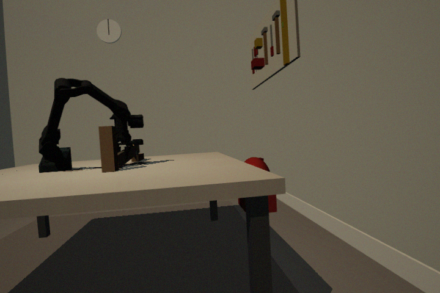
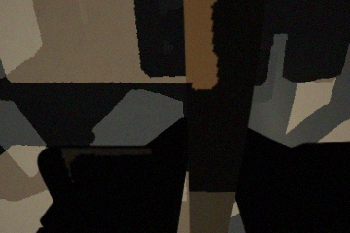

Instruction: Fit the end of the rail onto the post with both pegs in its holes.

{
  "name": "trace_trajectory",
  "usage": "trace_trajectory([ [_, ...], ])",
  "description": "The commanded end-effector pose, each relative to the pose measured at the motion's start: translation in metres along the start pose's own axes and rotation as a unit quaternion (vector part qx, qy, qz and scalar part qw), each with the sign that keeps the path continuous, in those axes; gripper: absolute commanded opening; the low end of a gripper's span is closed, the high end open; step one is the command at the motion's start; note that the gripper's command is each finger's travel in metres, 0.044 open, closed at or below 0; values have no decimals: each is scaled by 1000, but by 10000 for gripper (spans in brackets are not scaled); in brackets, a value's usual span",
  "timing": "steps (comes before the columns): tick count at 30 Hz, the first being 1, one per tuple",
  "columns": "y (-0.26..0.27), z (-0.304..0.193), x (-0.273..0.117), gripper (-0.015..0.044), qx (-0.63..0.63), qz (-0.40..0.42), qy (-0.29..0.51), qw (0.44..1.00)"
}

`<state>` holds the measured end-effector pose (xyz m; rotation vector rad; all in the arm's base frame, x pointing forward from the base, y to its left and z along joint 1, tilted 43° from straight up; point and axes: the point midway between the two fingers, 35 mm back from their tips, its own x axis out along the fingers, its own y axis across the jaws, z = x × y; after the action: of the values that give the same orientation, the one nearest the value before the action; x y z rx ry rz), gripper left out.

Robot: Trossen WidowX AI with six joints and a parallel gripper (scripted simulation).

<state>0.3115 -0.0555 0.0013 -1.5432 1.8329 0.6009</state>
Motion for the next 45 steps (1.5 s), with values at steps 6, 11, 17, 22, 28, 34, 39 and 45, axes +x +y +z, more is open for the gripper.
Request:
trace_trajectory([
  [6, 0, 0, -5, 0, -1, -1, 1, 1000],
  [11, 0, 0, -8, 0, -1, -1, 1, 1000],
  [17, -1, 0, -11, 0, -1, -1, 1, 1000],
  [22, -1, 0, -13, 0, -1, -1, 1, 1000],
  [28, -2, 0, -16, 0, -1, -1, 1, 1000],
  [34, -2, 0, -19, 0, -1, -1, 1, 1000],
  [39, -2, 0, -22, 0, -1, -1, 1, 1000],
  [45, -2, 0, -25, 0, -1, -1, 1, 1000],
])
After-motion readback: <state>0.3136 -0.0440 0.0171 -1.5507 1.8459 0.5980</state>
